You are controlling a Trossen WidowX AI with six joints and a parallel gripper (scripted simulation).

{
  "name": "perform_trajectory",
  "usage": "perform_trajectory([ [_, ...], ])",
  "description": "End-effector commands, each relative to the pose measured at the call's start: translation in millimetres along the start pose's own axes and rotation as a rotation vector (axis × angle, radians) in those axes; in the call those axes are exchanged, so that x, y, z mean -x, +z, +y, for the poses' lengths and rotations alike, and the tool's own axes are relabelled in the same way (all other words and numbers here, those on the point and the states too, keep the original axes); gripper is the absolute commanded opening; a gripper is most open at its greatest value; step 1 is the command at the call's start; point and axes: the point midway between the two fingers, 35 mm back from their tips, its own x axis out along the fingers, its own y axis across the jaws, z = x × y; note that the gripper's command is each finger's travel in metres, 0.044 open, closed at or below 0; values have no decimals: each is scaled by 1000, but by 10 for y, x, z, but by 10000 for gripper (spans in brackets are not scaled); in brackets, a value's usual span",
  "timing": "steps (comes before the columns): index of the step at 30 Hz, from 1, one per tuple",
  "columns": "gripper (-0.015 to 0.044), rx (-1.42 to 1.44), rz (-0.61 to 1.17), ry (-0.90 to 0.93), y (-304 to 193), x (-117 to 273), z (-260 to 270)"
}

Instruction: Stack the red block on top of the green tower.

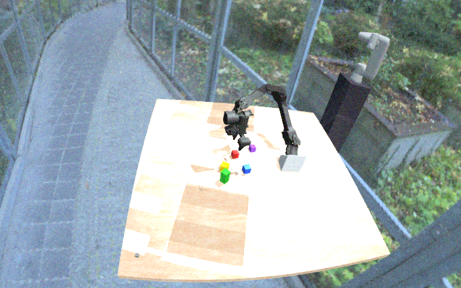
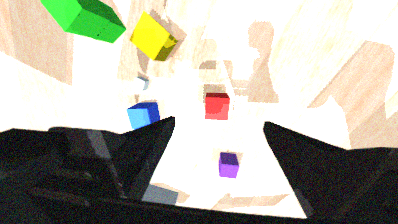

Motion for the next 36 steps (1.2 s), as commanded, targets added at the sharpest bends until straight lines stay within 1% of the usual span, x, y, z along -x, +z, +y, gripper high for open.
perform_trajectory([
  [1, 440, 8, 20, -3, -50, -277, -3],
  [3, 440, 8, 20, -4, -58, -372, -8],
  [14, 440, 8, 20, -4, -51, -411, -20],
  [36, 440, 8, 20, -5, -57, -770, -25],
])
